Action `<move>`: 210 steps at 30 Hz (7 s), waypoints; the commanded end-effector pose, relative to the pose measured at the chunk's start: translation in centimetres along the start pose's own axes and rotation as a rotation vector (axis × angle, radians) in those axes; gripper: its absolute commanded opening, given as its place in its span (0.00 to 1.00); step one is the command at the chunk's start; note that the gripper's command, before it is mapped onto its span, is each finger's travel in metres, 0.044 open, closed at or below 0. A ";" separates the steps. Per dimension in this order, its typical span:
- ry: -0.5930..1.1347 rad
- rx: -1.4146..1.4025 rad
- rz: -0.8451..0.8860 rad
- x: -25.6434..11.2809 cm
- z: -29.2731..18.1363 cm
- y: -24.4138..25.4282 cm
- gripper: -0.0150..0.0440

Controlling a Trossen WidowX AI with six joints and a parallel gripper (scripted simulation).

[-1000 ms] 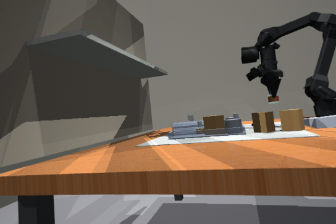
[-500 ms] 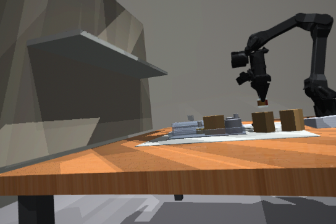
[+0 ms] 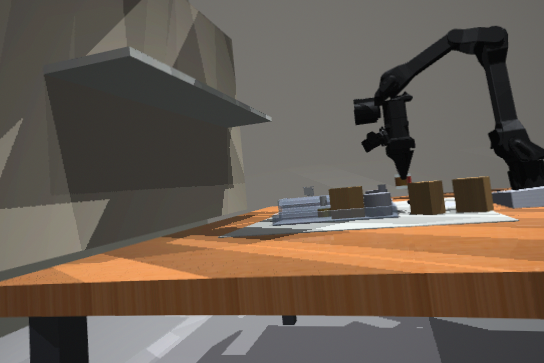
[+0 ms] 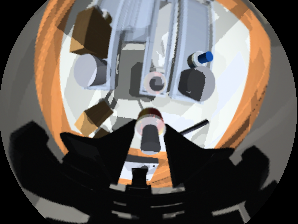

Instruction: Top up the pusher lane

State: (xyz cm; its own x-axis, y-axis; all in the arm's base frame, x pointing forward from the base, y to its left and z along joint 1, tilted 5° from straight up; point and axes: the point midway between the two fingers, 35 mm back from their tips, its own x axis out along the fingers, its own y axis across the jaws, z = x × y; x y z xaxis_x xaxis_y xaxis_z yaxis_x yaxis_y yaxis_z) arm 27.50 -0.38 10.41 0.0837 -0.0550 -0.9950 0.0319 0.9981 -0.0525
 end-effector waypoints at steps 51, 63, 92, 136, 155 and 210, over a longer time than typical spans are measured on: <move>-0.006 -0.006 -0.007 2.9 2.4 -0.1 0.25; -0.007 -0.006 -0.007 2.9 2.9 -0.1 0.25; -0.008 -0.006 -0.007 2.8 4.2 -0.1 0.25; -0.010 -0.006 -0.007 2.3 6.0 -0.2 0.25; -0.010 -0.006 -0.007 2.2 6.3 -0.2 0.25; -0.010 -0.006 -0.007 2.5 6.3 -0.2 0.25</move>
State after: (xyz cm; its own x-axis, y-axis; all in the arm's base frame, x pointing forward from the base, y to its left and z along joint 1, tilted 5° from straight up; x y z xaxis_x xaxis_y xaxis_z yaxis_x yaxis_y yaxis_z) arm 33.52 -0.77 8.25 0.0726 -0.0578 -0.9957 0.0300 0.9980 -0.0558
